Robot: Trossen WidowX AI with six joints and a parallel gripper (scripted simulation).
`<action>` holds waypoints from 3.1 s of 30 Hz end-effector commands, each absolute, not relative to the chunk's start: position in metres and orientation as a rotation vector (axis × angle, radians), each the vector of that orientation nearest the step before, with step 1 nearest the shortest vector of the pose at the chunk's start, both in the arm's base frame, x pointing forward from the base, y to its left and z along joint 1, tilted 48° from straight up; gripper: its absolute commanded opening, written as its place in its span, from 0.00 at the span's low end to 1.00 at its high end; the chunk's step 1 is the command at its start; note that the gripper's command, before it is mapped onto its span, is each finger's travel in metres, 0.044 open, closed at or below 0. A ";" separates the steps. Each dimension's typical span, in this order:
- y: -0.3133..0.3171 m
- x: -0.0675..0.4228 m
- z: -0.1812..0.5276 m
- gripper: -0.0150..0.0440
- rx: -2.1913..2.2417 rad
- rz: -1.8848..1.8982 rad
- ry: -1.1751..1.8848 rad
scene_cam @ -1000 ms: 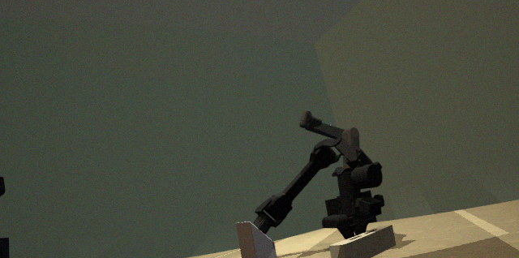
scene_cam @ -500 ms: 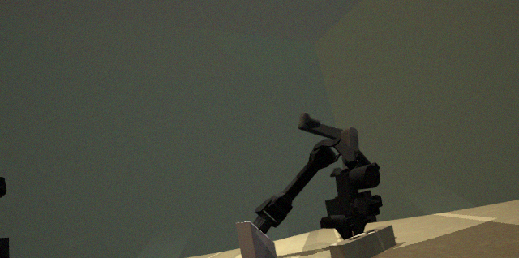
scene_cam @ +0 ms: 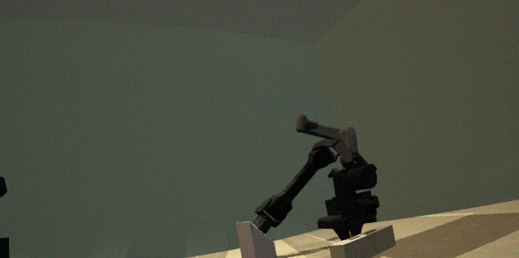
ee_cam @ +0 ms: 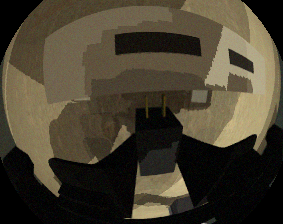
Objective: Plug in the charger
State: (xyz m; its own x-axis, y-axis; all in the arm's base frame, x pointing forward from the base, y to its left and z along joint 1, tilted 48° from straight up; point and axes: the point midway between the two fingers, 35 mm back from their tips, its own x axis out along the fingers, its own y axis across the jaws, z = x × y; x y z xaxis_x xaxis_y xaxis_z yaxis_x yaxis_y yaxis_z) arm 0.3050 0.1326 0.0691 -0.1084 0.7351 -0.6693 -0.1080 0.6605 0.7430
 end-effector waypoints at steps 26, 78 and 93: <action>0.132 0.307 0.070 0.25 0.539 0.776 1.517; 0.132 0.311 0.071 0.25 0.539 0.776 1.517; 0.132 0.312 0.071 0.25 0.539 0.776 1.517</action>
State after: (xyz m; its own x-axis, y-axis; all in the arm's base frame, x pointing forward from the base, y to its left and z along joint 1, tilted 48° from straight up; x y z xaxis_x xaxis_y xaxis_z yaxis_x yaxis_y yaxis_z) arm 0.3105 0.1328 0.0700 -0.1066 0.7352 -0.6694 -0.1092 0.6605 0.7429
